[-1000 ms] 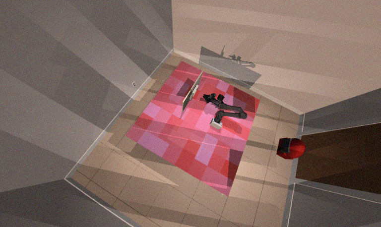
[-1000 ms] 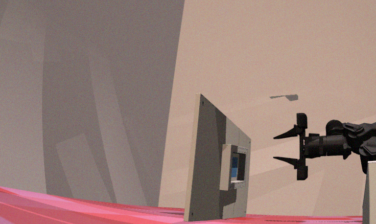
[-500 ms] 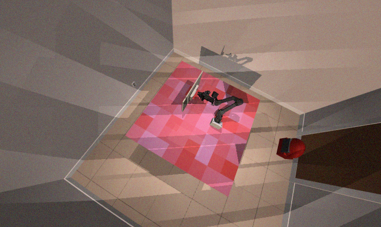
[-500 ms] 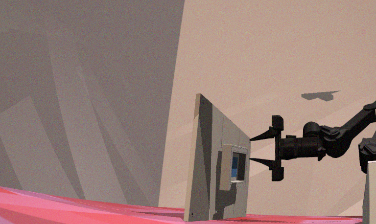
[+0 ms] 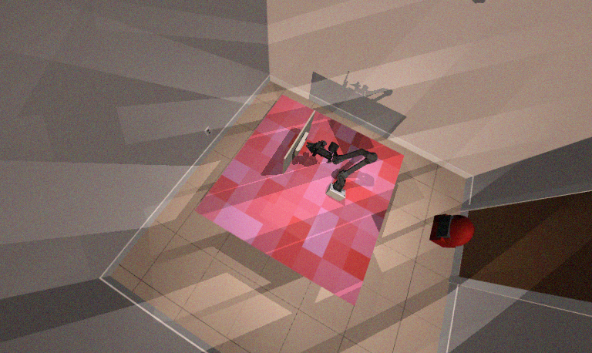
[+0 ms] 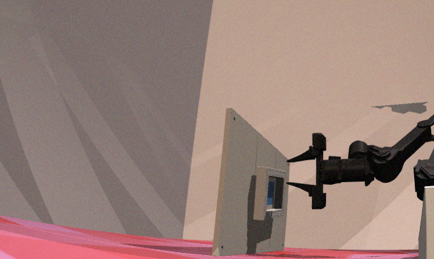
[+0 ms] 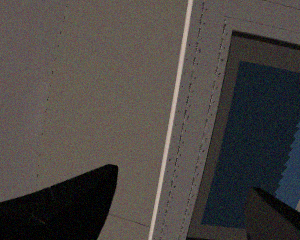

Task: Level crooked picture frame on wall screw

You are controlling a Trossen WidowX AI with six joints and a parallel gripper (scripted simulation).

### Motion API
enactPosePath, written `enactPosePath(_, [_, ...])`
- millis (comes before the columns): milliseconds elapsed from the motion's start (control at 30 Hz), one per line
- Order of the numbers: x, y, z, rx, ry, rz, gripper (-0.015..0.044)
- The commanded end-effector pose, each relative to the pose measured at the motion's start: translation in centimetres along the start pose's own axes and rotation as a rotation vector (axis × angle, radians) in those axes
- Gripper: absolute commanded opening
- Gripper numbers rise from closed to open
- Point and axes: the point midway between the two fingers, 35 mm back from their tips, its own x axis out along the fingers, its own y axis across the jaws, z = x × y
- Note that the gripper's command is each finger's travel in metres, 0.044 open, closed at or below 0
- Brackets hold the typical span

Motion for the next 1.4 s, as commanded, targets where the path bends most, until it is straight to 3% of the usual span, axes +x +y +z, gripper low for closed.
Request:
enactPosePath(0, [0.3, -0.1, 0.0, 0.003, -0.002, -0.006, 0.026])
enactPosePath(733, [3.8, -0.1, 0.0, 0.003, -0.003, -0.005, 0.026])
enactPosePath(1367, [3.9, -0.1, 0.0, 0.003, -0.003, -0.005, 0.026])
